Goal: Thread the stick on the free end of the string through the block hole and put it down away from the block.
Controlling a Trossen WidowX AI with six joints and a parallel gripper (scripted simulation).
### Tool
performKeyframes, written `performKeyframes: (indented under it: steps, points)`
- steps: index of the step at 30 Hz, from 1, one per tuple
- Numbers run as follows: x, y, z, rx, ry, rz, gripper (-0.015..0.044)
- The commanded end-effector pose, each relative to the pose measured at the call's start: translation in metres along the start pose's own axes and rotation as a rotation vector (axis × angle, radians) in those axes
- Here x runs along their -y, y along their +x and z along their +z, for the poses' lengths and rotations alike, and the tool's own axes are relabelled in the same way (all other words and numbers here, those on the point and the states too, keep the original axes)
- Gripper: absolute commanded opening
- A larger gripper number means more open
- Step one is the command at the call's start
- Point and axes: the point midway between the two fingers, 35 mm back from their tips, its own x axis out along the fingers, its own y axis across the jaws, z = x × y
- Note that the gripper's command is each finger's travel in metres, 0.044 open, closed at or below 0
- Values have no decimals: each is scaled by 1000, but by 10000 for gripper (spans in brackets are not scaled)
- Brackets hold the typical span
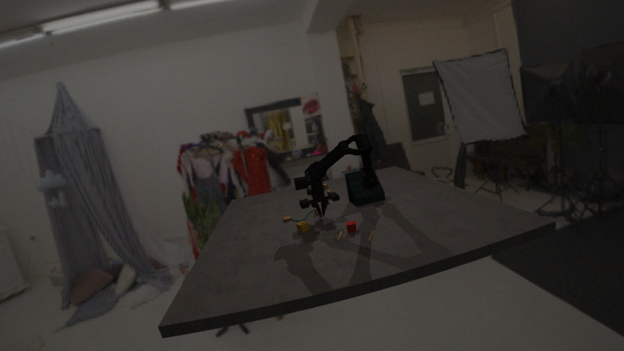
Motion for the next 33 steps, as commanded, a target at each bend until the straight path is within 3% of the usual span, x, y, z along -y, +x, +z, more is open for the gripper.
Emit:
performKeyframes:
  steps: [1, 33]
  points:
    - [1, 0, -6, -5, 2, 0, 0]
    - [25, -1, -38, -8, -137, 8, 0]
